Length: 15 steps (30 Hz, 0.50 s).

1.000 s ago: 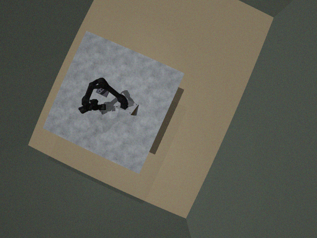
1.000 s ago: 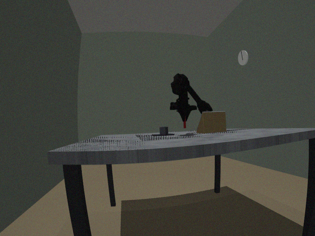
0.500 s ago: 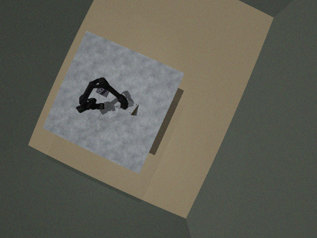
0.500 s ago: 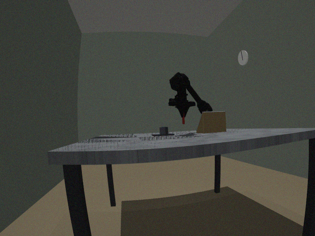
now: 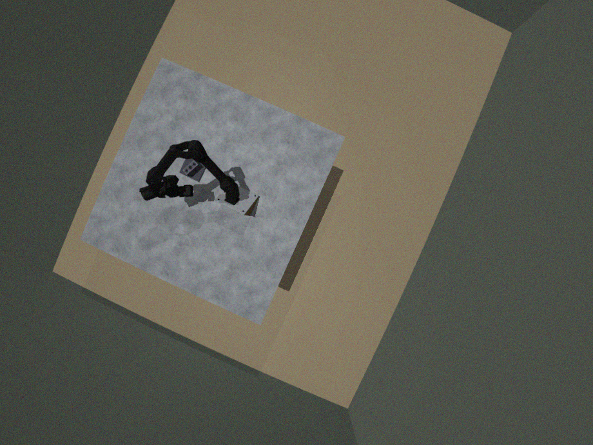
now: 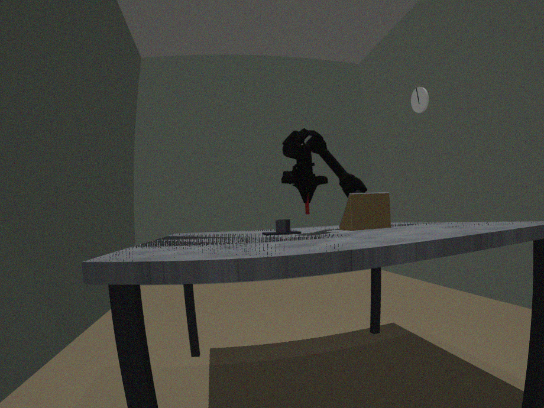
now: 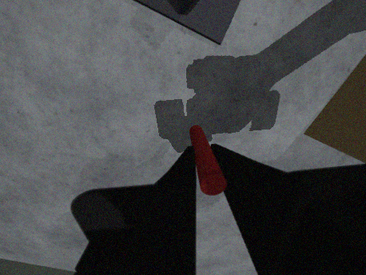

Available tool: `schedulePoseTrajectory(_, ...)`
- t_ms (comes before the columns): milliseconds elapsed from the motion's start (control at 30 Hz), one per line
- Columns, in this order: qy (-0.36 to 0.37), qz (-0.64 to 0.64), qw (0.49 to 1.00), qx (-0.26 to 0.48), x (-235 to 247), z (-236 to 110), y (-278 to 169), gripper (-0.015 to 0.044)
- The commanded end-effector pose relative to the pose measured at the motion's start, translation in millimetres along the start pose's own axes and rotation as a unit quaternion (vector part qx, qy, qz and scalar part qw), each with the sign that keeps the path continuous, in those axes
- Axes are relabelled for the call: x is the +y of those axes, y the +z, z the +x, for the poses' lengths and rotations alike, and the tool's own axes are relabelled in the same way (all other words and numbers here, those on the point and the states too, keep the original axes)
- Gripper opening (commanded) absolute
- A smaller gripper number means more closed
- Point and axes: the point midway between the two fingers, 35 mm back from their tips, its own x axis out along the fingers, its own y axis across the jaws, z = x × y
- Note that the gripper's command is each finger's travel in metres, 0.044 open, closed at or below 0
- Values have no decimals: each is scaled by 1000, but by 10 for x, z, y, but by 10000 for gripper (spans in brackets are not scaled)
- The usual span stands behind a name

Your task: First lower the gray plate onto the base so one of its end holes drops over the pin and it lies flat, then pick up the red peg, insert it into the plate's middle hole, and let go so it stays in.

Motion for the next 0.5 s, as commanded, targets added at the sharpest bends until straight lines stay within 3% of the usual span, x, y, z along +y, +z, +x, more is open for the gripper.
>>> schedulePoseTrajectory(0,3,0,1000,-1,29,-22,113,0)
schedulePoseTrajectory(467,5,1,1000,2,52,-37,503,0)
